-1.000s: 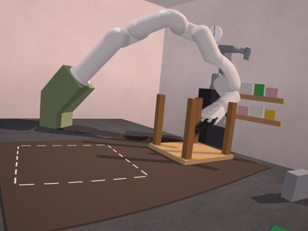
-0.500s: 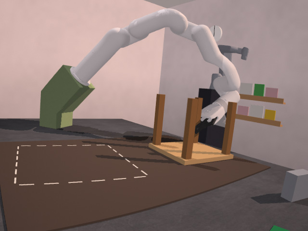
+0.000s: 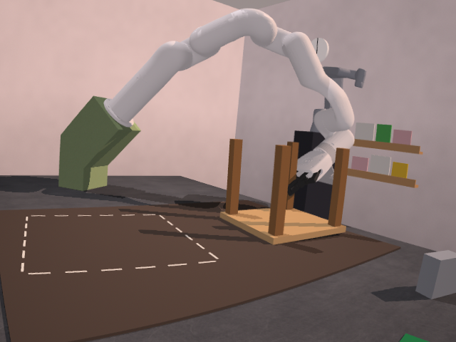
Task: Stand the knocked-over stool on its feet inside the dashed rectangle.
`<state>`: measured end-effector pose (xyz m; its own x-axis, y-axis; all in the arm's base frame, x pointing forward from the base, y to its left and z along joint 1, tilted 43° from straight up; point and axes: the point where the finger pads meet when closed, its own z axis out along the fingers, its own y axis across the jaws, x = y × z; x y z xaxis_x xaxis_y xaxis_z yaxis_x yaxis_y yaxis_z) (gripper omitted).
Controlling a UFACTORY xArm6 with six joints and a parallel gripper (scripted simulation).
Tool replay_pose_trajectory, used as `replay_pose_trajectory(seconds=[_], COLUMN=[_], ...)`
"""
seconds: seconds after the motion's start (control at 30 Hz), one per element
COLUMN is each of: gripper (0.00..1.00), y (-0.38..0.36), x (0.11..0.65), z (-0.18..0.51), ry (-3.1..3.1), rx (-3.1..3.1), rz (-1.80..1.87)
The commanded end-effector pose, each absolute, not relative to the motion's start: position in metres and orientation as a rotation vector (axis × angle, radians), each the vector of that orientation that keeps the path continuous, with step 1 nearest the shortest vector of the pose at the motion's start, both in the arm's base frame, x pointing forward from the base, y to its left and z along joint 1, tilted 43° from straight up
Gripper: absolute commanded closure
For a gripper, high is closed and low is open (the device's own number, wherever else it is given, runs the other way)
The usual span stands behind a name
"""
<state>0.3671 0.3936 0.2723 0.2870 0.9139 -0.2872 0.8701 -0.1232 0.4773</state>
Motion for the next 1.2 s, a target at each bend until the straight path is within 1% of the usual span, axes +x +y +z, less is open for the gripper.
replay_pose_trajectory(seconds=[0.0,0.43,1.17], gripper=[0.73,0.73,0.73], y=[0.391,0.379,0.338], x=[0.366,0.361,0.346], z=[0.276,0.283,0.298], ry=[1.599,1.641,1.762], rx=[2.004,2.019,2.057], rz=[0.121,0.191,0.407])
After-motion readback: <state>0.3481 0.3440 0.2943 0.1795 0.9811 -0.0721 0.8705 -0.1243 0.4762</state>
